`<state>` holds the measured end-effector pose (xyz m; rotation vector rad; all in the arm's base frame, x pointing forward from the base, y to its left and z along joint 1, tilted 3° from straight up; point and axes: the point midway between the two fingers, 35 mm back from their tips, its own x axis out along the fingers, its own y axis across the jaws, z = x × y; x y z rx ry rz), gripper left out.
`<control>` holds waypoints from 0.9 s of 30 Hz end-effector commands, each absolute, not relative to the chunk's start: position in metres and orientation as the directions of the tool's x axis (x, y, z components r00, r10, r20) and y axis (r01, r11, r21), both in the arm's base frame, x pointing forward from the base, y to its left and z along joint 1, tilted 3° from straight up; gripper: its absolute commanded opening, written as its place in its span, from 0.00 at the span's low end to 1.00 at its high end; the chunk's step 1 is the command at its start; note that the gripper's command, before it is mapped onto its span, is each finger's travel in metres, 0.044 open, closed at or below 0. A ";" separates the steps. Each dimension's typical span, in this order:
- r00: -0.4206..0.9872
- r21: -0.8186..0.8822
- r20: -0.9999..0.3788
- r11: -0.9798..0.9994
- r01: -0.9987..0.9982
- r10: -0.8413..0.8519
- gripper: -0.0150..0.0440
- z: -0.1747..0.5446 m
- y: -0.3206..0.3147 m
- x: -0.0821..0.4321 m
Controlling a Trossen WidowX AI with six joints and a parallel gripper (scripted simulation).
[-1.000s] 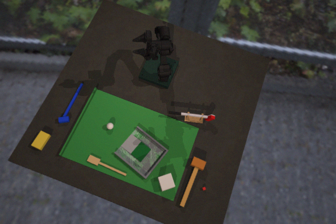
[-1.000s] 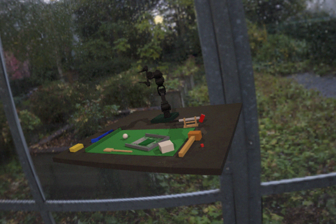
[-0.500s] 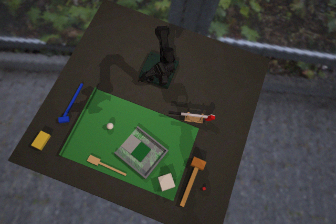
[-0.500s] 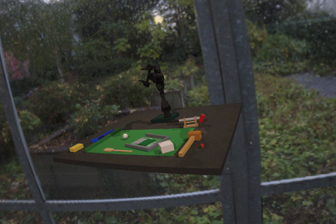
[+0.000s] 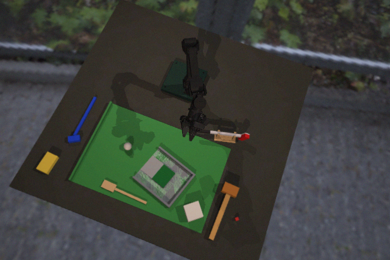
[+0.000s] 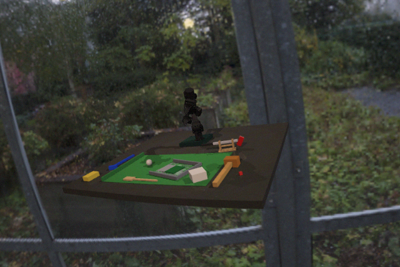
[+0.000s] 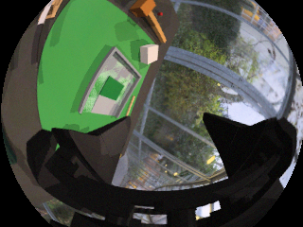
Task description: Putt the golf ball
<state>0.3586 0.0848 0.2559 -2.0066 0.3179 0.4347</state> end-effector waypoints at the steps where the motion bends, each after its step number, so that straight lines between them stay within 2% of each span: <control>1: 0.749 -0.702 -0.660 -0.404 -0.587 0.058 1.00 0.199 0.106 0.350; 7: 0.372 -0.404 -0.914 -0.298 -0.865 0.160 1.00 0.126 0.128 0.308; 11: 0.061 -0.102 -0.977 -0.195 -0.976 0.205 1.00 0.096 0.133 0.263; 13: -0.031 -0.004 -0.976 -0.159 -0.987 0.217 1.00 0.090 0.135 0.250; 27: -0.043 0.009 -0.975 -0.154 -0.988 0.219 1.00 0.066 0.131 0.246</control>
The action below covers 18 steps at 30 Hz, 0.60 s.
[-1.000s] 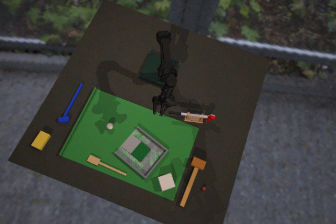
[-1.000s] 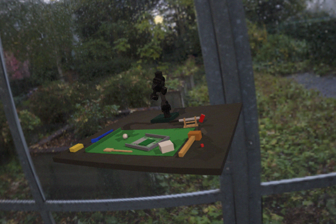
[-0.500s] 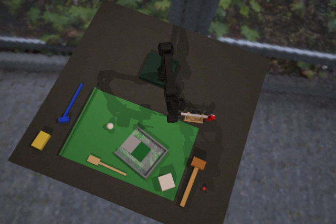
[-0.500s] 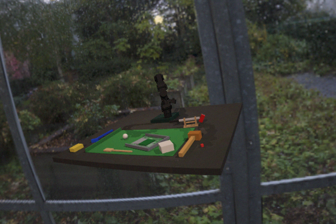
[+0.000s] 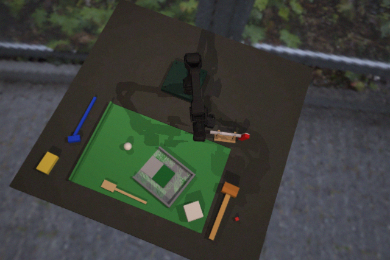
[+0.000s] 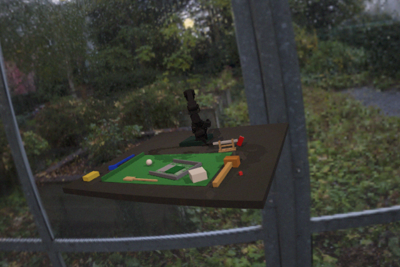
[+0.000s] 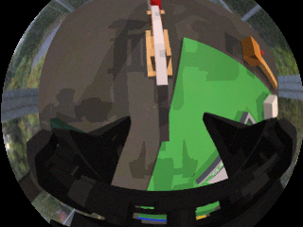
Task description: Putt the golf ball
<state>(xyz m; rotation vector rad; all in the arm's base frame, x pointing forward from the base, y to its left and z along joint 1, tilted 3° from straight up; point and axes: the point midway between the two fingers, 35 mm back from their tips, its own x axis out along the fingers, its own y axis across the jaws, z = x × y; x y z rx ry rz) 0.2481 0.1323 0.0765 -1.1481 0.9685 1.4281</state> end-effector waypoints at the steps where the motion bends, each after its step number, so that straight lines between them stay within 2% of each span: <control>1: -0.043 0.009 -0.975 -0.154 -0.988 0.219 1.00 0.066 0.131 0.245; 18: -0.043 0.009 -0.975 -0.154 -0.988 0.218 1.00 0.037 0.130 0.245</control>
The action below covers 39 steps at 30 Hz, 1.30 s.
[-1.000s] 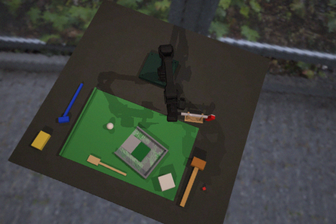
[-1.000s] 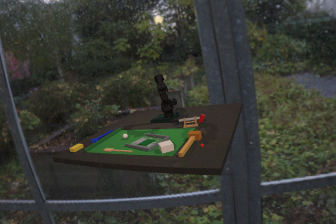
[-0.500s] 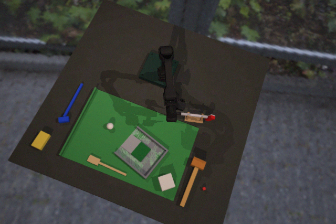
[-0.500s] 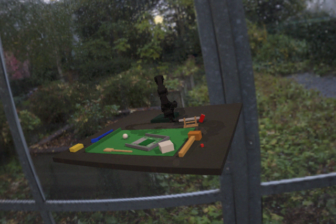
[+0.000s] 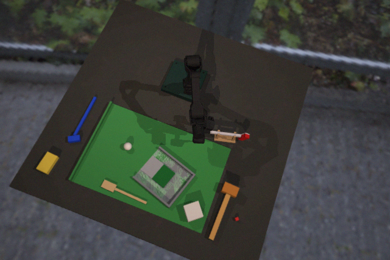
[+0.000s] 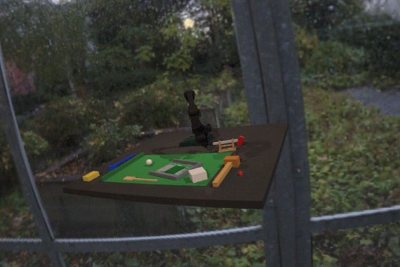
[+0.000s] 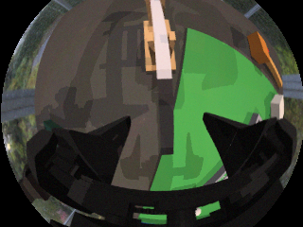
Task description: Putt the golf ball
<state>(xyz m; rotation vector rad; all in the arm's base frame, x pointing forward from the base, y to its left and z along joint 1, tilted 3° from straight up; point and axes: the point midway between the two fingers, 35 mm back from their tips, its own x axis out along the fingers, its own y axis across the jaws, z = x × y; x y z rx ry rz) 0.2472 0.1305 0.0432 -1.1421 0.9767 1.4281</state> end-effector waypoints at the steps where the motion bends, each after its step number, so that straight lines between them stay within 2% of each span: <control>1: -0.043 0.009 -0.975 -0.154 -0.988 0.218 1.00 0.036 0.130 0.245; 16: -0.043 0.009 -0.975 -0.154 -0.988 0.218 1.00 0.019 0.129 0.245; 31: -0.033 0.000 -0.975 -0.151 -0.989 0.219 0.33 0.023 0.130 0.247; 39: -0.033 0.000 -0.975 -0.151 -0.989 0.219 0.25 0.028 0.130 0.248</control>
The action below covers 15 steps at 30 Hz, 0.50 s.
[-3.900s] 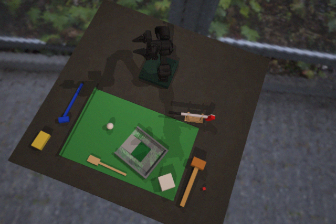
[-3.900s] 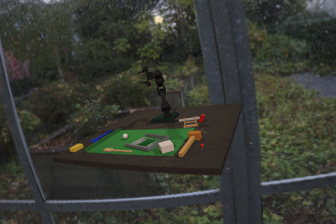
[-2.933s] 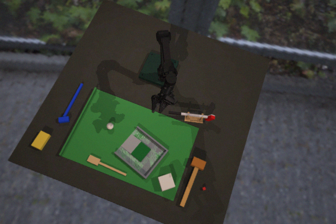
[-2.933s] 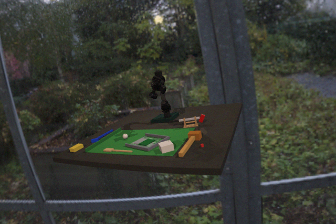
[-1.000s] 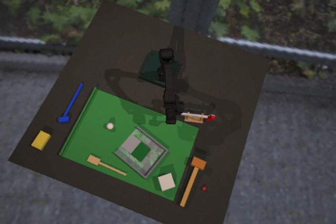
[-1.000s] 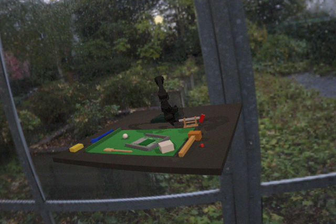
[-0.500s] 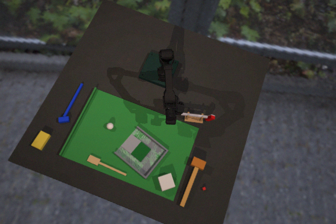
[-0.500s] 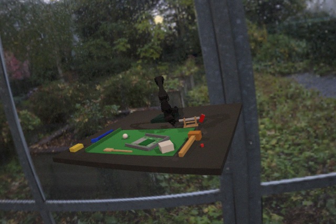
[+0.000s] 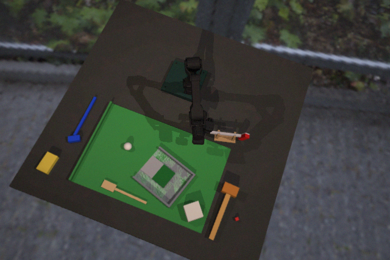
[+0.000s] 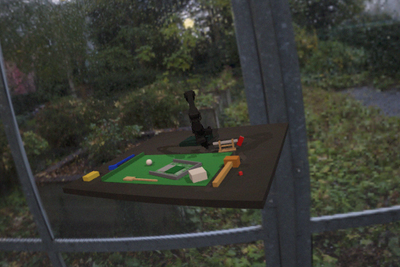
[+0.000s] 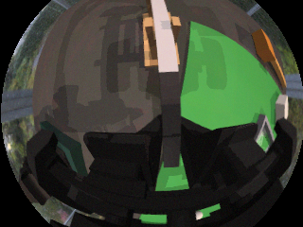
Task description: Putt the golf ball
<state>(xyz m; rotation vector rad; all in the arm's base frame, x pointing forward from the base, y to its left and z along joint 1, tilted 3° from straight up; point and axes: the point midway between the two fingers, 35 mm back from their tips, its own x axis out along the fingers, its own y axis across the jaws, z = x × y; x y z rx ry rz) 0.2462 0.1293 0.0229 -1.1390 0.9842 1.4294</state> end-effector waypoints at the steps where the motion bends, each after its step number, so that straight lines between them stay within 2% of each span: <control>1: -0.033 0.000 -0.975 -0.151 -0.989 0.219 0.25 0.031 0.131 0.248; 15: -0.035 0.002 -0.975 -0.150 -0.989 0.219 0.25 0.113 0.134 0.248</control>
